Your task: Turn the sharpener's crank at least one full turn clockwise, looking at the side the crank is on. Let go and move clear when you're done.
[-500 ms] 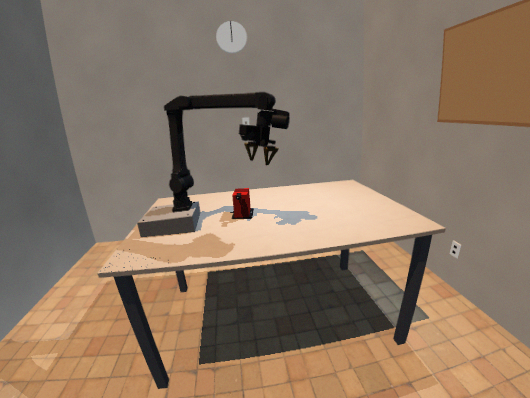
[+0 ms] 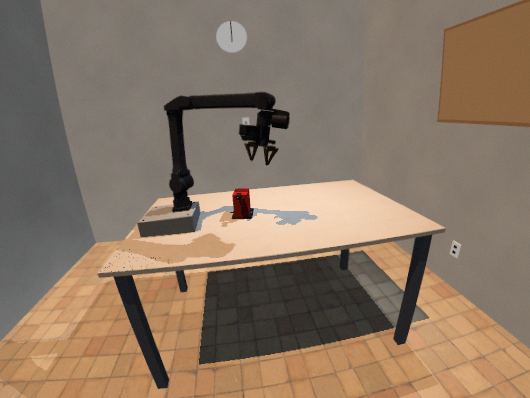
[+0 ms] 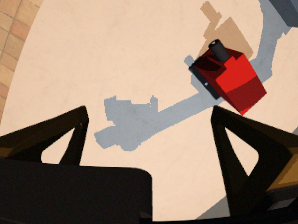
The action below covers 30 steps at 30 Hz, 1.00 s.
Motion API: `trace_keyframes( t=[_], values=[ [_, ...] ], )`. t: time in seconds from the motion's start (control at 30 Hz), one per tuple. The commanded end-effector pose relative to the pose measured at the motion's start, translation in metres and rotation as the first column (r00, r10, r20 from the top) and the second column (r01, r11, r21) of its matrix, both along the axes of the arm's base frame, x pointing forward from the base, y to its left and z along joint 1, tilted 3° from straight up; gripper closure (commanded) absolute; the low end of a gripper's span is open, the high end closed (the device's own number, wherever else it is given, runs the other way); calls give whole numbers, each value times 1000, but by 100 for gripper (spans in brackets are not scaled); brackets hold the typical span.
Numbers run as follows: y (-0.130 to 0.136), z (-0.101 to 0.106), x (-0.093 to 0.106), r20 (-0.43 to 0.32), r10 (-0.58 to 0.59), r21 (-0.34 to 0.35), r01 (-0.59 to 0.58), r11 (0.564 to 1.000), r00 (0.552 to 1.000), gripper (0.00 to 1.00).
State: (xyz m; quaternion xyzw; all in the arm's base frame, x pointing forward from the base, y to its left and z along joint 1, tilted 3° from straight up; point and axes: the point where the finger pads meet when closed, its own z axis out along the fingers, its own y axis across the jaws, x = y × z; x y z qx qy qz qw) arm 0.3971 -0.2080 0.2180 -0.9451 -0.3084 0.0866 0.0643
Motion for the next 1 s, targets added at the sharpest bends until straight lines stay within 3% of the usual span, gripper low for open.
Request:
trace_keyframes(
  t=[0.0, 0.03, 0.07, 0.27, 0.53, 0.6, 0.7, 0.8, 0.97],
  values=[
    [-1, 4, 1, 10, 0, -5, 0, 1000, 1000, 0],
    [-1, 4, 1, 10, 0, -5, 0, 1000, 1000, 0],
    [2, 8, -3, 46, 38, -3, -38, 999, 998, 49],
    [15, -8, -24, 117, 203, 41, -209, 977, 972, 49],
    [36, -32, -49, 208, 402, 68, -423, 903, 892, 49],
    [36, -32, -49, 208, 402, 68, -423, 903, 892, 49],
    [44, -41, -58, 246, 476, 69, -505, 860, 844, 49],
    [52, -50, -67, 246, 476, 70, -505, 860, 844, 49],
    [65, -65, -82, 303, 579, 59, -621, 782, 757, 49]
  ],
)
